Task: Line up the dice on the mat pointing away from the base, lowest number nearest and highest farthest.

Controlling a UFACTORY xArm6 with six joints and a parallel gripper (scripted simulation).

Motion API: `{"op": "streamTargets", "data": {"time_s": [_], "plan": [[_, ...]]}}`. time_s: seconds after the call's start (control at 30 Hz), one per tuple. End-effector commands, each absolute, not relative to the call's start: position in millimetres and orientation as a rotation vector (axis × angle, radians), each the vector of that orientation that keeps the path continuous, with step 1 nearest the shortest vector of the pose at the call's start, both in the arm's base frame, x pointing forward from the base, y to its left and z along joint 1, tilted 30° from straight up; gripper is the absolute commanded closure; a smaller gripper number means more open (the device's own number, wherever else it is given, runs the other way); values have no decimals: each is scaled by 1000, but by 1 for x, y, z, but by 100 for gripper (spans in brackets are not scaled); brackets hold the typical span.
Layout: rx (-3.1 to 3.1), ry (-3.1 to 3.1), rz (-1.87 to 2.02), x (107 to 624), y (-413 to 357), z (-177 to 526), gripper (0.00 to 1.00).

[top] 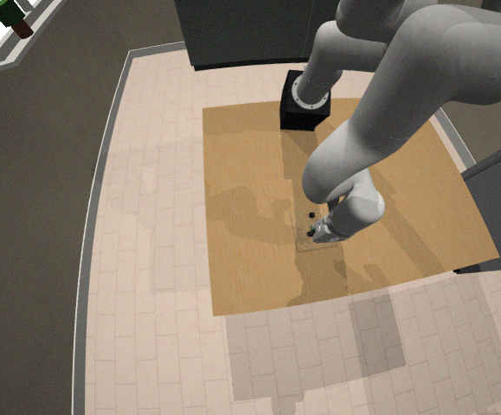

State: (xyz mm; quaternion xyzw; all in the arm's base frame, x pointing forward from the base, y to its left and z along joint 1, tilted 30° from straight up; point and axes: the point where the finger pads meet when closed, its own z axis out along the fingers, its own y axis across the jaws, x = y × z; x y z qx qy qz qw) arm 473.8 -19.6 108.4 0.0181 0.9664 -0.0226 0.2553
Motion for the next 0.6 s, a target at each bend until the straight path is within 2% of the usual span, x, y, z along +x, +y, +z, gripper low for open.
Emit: {"op": "streamTargets", "data": {"time_s": [0.0, 0.57], "plan": [[53, 2616, -76, 482, -20, 98, 89], [53, 2616, -76, 498, -22, 70, 89]]}}
